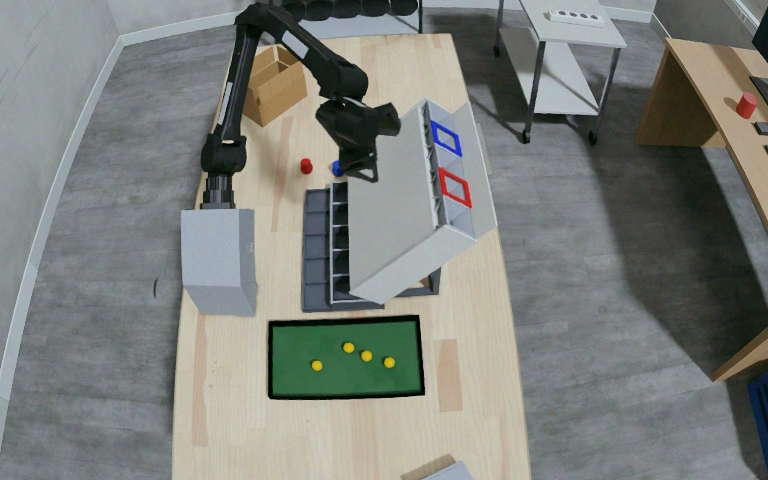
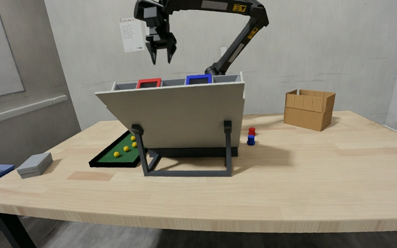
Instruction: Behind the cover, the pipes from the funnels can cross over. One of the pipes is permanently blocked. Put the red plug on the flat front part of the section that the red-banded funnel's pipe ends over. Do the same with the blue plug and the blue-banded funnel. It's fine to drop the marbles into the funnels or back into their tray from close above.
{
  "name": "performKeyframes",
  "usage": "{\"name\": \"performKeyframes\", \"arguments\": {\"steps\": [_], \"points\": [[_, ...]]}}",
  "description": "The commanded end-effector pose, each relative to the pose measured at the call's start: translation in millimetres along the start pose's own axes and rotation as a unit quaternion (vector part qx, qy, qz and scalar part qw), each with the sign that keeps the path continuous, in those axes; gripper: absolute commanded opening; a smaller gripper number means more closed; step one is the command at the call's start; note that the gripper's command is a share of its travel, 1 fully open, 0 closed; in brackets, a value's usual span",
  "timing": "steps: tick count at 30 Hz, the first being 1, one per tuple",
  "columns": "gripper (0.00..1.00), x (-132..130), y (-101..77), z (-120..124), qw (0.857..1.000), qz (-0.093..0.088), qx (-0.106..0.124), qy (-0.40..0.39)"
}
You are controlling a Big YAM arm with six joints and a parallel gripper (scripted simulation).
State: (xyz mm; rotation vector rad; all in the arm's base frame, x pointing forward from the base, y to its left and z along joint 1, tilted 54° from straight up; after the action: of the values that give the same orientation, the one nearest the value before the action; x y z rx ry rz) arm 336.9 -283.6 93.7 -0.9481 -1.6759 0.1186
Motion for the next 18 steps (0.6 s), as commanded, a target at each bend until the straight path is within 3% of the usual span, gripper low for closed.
{"name": "performKeyframes", "arguments": {"steps": [1, 12, 18], "points": [[0.59, 18, -2.5, 16, 1.000, -0.001, 0.020, -0.014], [0.59, 67, 27.2, 96, 0.989, -0.012, 0.148, -0.013], [0.59, 72, 29.7, 103, 0.987, -0.014, 0.159, -0.014]]}}
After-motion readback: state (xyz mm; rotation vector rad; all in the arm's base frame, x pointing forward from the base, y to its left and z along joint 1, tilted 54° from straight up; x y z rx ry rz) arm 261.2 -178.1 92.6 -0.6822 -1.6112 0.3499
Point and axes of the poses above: the point where the finger pads meet when closed, its own y axis out along the fingers, its own x axis across the jaws, z = x × y, the point moved 4 cm from there along -y, back along the fingers, and after that the axes turned 6 degrees about -y, right-handed, at the moved point
